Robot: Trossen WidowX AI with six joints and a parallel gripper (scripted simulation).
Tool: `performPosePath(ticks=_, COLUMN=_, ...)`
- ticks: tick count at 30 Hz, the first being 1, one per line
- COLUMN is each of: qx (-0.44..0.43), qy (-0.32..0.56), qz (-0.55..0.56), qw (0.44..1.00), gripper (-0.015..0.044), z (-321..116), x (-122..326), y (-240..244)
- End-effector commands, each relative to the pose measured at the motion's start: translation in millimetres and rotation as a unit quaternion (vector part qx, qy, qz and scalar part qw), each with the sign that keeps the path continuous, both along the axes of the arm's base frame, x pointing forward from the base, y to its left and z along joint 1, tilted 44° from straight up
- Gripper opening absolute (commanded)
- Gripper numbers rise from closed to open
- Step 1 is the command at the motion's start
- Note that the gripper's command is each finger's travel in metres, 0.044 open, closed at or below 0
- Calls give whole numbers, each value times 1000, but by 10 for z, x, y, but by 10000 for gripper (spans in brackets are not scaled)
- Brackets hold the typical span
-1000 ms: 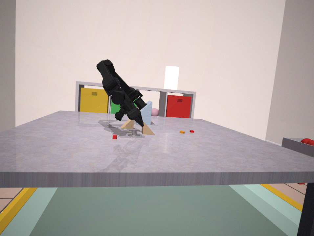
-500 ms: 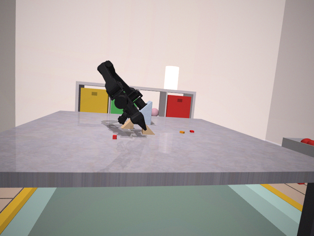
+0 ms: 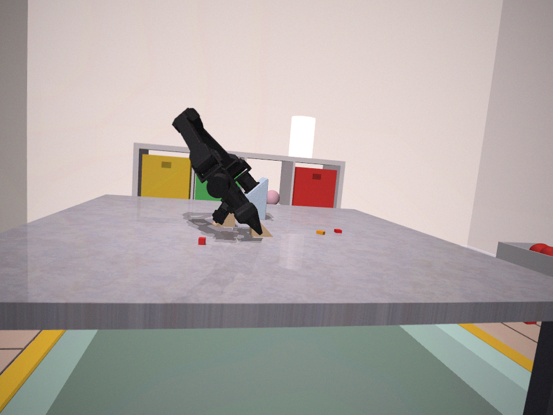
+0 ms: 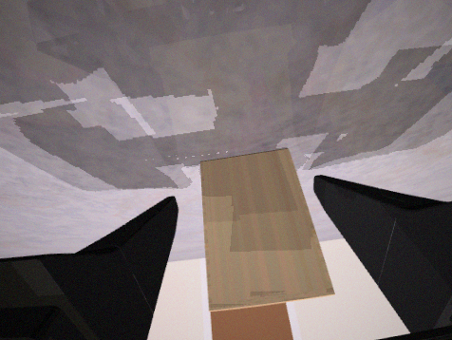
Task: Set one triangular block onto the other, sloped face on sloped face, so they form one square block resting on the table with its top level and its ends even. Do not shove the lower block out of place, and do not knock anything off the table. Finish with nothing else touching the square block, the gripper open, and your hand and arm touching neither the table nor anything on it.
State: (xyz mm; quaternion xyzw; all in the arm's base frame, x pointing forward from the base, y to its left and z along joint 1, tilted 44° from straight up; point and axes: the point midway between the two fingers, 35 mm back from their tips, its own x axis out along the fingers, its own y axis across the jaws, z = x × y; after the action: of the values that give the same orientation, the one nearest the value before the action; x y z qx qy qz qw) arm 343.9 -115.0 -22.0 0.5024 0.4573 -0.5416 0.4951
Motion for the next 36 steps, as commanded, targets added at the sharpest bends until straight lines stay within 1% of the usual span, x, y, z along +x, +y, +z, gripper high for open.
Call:
performPosePath(ticks=1, qx=3, qy=1, qz=3, qw=1000, gripper=335, z=-27, x=-18, y=11)
performPosePath(ticks=6, qx=3, qy=1, qz=3, qw=1000, gripper=204, z=-27, x=-18, y=11)
performPosePath(ticks=13, qx=3, qy=1, qz=3, qw=1000, gripper=157, z=-27, x=-18, y=11)
performPosePath(ticks=19, qx=1, qy=1, qz=0, qw=1000, gripper=0, z=3, x=-11, y=26)
performPosePath(ticks=24, qx=-5, qy=1, qz=1, qw=1000, gripper=0, z=-1, x=-11, y=28)
performPosePath(ticks=36, qx=-160, qy=15, qz=0, qw=987, gripper=0, z=10, x=11, y=254)
